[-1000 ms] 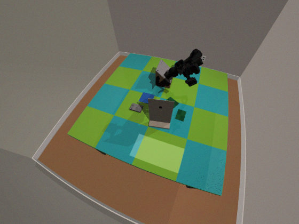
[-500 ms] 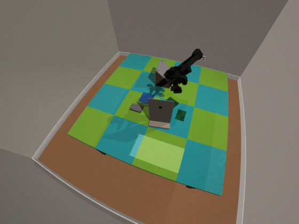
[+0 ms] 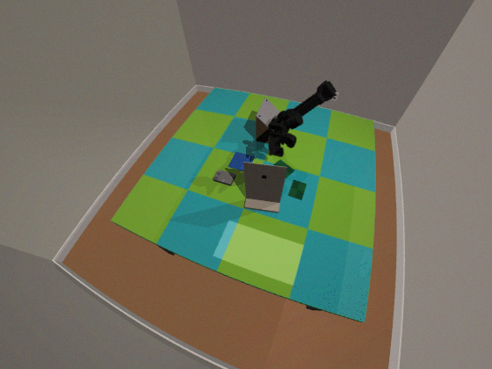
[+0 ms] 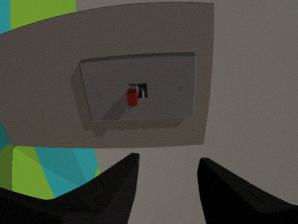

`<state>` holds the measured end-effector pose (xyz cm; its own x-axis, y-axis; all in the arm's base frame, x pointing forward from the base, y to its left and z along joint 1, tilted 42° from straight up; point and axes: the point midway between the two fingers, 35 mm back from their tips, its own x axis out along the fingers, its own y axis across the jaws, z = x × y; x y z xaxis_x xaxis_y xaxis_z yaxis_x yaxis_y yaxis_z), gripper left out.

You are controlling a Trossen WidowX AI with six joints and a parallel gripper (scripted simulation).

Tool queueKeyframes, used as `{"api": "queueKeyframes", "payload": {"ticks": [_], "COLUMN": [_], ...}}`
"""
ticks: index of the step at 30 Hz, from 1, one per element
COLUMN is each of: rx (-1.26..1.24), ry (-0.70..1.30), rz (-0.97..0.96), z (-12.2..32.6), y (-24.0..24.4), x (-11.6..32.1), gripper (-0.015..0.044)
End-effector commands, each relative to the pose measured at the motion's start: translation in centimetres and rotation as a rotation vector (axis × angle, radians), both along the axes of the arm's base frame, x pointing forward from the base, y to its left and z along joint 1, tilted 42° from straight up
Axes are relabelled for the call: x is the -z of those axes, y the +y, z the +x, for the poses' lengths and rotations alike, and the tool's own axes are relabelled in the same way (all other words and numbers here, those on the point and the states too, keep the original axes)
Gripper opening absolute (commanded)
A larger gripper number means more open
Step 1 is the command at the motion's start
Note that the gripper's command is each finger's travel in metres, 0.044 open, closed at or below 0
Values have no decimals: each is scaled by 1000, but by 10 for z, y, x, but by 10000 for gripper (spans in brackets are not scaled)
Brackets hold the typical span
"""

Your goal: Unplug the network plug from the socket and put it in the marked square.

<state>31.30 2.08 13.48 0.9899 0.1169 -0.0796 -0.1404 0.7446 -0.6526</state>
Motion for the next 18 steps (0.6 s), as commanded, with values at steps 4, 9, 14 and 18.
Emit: {"api": "queueKeyframes", "payload": {"ticks": [4, 9, 14, 18], "rx": [-36, -37, -34, -32], "ry": [14, 13, 2, -5], "rz": [-132, -135, -134, -132], "z": [-20, -18, -1, 13], "y": [3, 4, 9, 14], "x": [25, 25, 22, 21], "gripper": [156, 156, 156, 156]}}
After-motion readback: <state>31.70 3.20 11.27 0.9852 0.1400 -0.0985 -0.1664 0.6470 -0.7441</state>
